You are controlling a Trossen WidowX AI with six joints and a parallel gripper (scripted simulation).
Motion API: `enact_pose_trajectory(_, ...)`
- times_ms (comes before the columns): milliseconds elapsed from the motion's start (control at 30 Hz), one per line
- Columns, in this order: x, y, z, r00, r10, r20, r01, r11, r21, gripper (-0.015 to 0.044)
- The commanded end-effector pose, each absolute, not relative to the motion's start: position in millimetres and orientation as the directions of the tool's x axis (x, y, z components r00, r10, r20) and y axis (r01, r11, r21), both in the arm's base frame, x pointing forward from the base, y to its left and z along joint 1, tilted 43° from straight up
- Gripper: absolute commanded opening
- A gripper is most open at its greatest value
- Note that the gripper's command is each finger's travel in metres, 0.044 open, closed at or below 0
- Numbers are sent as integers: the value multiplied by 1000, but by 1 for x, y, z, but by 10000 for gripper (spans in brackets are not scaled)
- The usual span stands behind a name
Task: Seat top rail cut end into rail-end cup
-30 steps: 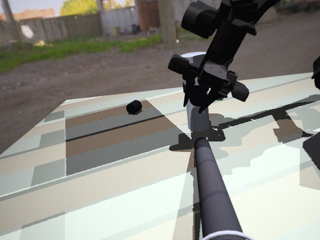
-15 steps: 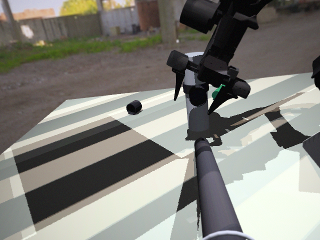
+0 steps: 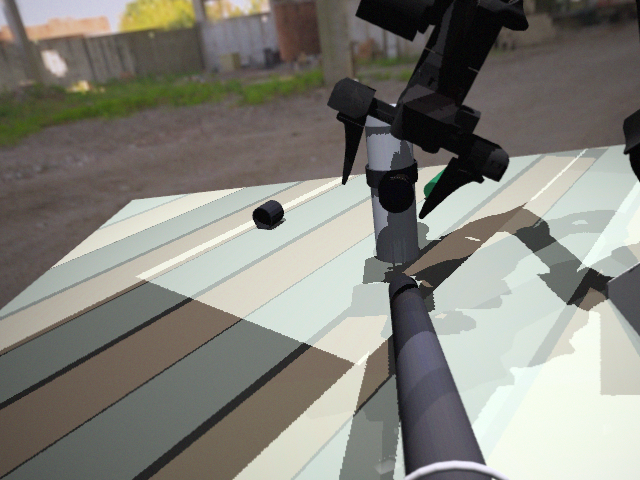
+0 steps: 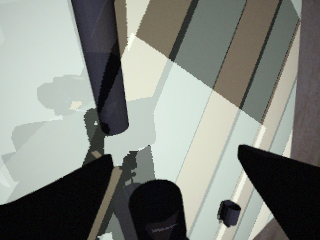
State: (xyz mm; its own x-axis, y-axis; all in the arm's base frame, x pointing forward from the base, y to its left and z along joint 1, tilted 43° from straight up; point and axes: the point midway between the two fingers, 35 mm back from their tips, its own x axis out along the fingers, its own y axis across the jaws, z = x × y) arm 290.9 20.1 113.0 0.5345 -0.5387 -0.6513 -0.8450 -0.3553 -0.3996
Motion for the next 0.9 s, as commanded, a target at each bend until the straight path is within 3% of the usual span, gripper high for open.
enact_pose_trajectory(0, 292, 40, 112, 535, -522, -664, -837, -221, -501, 440)
enact_pose_trajectory(200, 289, 82, 109, 528, -502, -685, -737, 130, -663, 440)
enact_pose_trajectory(433, 277, 130, 105, 525, -492, -694, -475, 507, -719, 440)
enact_pose_trajectory(733, 263, 164, 103, 530, -493, -690, -212, 711, -671, 440)
enact_pose_trajectory(867, 262, 166, 103, 531, -493, -689, -190, 723, -664, 440)
